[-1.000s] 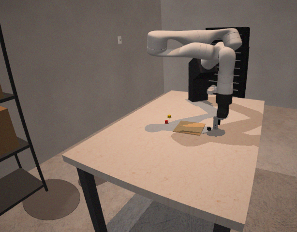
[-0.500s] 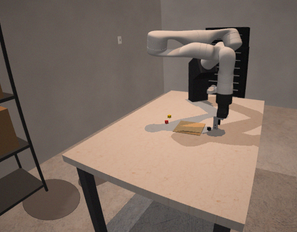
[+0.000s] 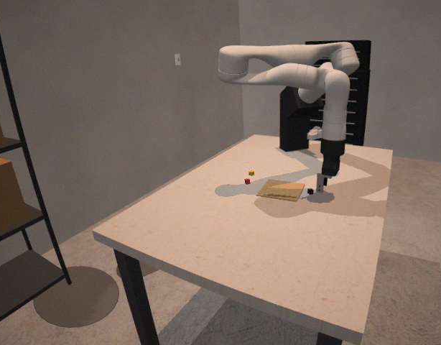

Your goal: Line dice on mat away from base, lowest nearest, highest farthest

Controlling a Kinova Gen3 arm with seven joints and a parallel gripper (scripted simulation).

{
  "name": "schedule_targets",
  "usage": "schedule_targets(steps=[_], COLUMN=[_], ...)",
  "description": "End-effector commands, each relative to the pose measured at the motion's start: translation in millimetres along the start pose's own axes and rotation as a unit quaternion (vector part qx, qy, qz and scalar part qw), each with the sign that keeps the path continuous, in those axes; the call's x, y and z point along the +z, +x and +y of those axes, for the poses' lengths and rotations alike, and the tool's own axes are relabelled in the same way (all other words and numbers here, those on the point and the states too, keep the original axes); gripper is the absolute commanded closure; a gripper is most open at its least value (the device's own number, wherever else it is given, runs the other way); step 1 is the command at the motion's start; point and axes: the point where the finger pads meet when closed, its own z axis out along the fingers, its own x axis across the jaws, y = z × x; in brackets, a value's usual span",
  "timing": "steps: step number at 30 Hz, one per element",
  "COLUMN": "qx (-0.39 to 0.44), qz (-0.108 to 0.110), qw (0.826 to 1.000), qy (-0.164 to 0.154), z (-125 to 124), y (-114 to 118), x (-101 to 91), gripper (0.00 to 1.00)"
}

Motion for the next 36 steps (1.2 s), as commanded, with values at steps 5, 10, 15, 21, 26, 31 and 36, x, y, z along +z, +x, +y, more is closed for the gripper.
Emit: schedule_targets(steps=[5,10,15,21,26,31,36], qx=[0.000,0.000,0.000,0.000,0.000,0.004,0.001], qz=[-0.001,-0.001,-0.001,-0.001,-0.001,-0.001,-0.001], qw=[1.000,1.000,1.000,1.000,1.000,1.000,1.000], qy=[0.000,0.000,0.000,0.000,0.000,0.001,0.001], z=[0,0,0,0,0,0,0], y=[0,0,0,0,0,0,0], x=[-0.5,-1.9,-8.6,-24.8,-35.5,-55.4,-72.7], gripper=[0.00,0.00,0.00,0.00,0.00,0.00,0.00])
